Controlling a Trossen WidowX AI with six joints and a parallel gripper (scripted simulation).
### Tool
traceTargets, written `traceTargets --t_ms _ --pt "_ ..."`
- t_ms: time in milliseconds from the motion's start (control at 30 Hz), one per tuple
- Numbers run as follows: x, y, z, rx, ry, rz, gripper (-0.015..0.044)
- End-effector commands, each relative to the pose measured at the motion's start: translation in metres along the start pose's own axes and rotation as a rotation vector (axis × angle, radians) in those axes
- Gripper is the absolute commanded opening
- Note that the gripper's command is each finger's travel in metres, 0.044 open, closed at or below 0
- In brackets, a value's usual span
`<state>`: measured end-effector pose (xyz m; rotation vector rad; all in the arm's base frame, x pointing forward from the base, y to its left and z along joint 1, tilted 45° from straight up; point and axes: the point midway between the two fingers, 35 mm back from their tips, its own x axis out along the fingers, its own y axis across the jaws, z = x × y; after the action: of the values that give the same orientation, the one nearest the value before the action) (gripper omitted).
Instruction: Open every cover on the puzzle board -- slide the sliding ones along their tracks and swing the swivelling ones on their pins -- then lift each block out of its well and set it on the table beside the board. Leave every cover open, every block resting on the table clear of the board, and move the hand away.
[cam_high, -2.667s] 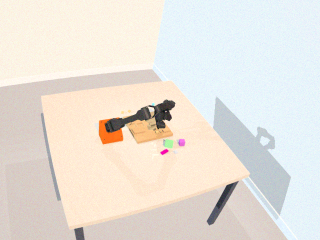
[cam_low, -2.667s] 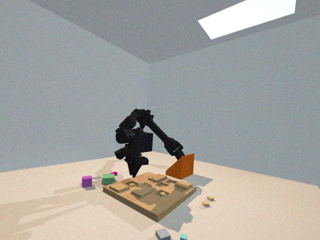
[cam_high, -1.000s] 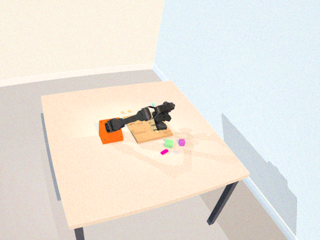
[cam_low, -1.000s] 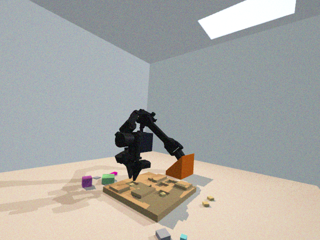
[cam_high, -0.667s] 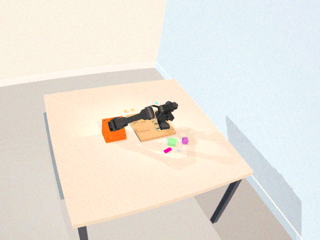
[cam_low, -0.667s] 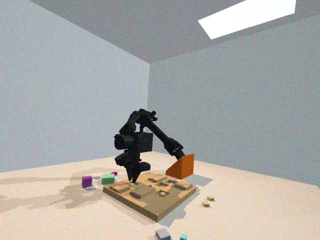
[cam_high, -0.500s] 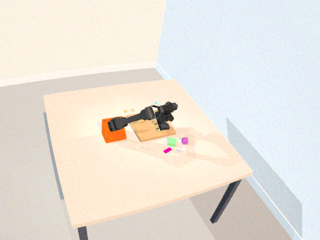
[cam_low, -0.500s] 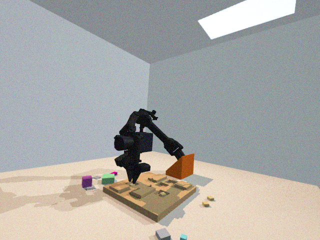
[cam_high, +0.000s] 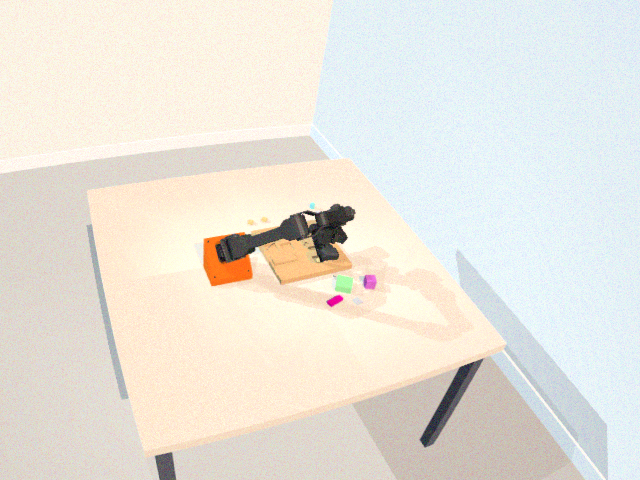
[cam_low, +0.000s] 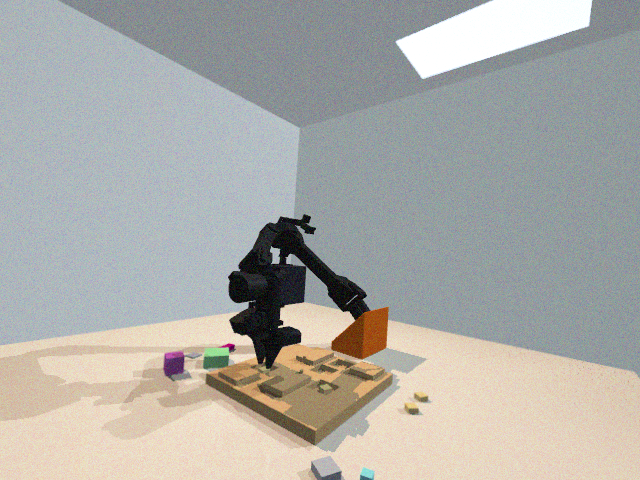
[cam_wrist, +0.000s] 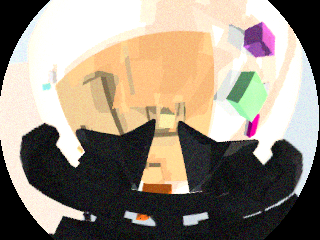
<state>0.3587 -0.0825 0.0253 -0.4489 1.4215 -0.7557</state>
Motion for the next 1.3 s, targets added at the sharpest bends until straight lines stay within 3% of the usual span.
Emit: traceTargets --t_ms 0,867,1267 --pt "0.001 -0.001 0.0 -0.005 0.001 -0.004 0.0144" --pt "0.012 -0.001 0.0 -0.005 0.001 -0.005 0.0144" --pt "0.01 0.0 0.001 0.001 -0.002 0.0 0.008"
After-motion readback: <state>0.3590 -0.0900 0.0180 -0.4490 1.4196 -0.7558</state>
